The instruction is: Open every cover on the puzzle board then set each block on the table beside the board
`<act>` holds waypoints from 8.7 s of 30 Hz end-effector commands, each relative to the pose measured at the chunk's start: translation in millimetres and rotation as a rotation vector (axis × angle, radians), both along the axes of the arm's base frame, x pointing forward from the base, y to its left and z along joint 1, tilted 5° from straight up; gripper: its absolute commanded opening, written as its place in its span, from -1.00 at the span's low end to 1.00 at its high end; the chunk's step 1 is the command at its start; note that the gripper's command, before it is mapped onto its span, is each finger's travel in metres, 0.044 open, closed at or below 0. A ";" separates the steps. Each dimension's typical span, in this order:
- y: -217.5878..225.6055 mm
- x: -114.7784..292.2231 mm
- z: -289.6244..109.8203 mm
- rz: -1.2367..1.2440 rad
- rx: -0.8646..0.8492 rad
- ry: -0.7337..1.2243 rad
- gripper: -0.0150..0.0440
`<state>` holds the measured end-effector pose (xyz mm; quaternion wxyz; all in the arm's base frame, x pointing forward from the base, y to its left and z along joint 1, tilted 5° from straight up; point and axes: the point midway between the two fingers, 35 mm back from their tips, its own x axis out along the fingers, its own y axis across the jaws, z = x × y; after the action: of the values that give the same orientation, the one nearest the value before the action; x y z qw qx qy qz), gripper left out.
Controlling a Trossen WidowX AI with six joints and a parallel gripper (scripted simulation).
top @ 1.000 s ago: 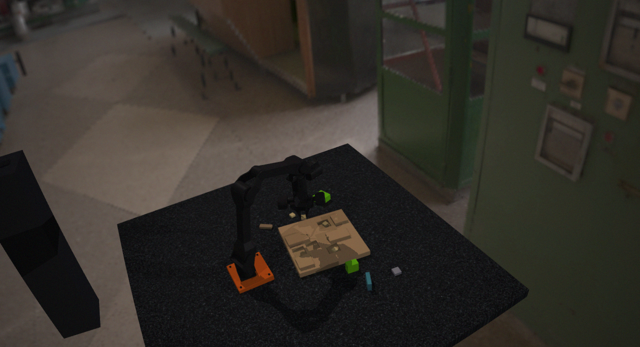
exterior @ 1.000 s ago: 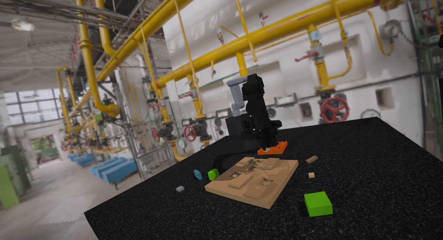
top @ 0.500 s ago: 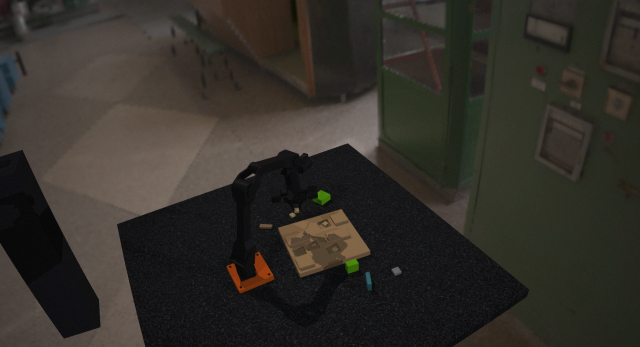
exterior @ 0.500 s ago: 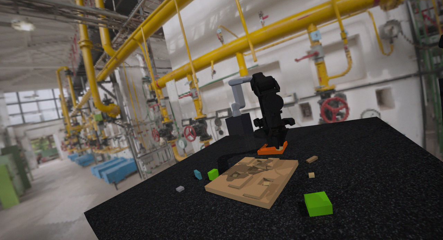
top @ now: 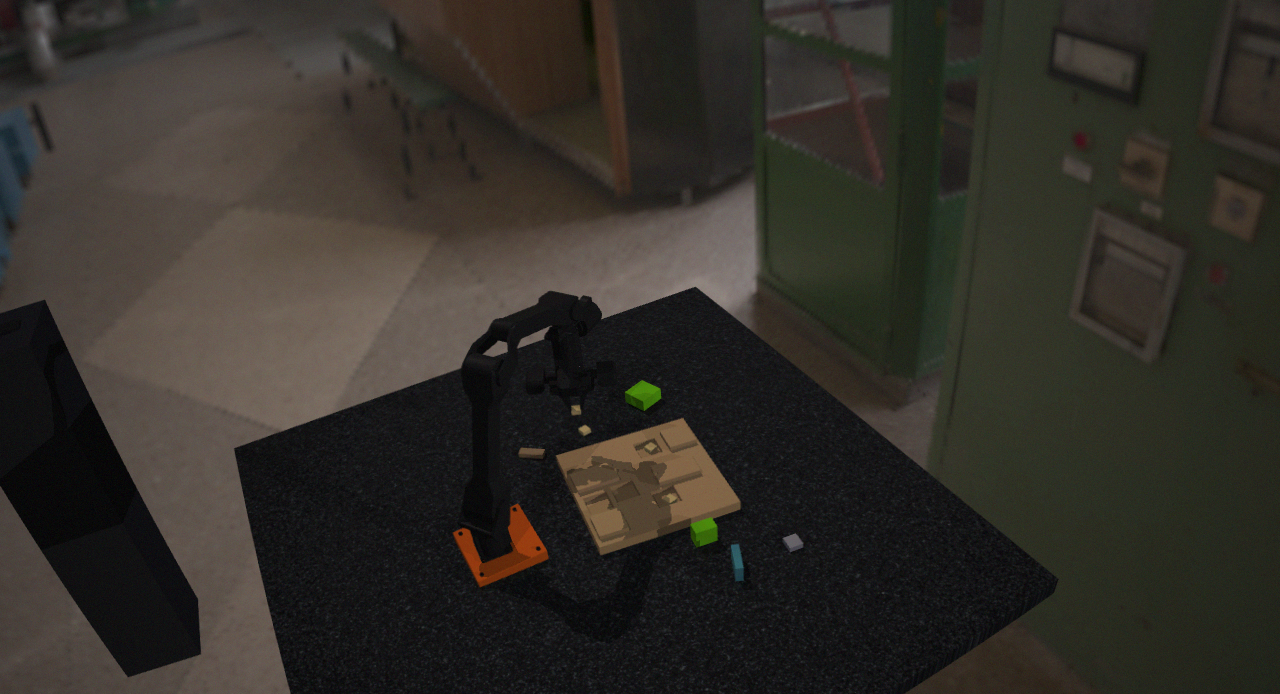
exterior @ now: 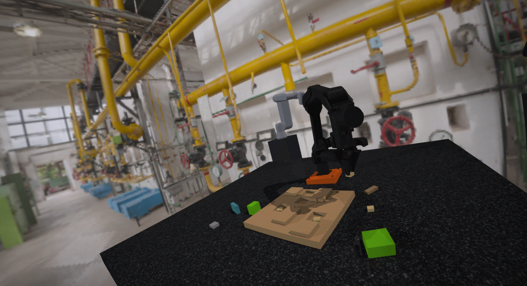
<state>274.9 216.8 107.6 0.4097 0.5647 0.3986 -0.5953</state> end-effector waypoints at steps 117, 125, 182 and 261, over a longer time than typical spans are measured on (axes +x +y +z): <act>59.3 -31.9 -58.5 -0.002 0.007 0.005 1.00; 58.5 -32.8 -33.2 -0.004 0.007 0.007 1.00; -86.0 129.4 -28.5 2.226 0.048 0.086 -0.49; -94.1 116.1 -93.4 1.509 0.030 0.057 -0.49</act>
<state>392.1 124.0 15.2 0.7010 0.0016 0.7126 -0.0293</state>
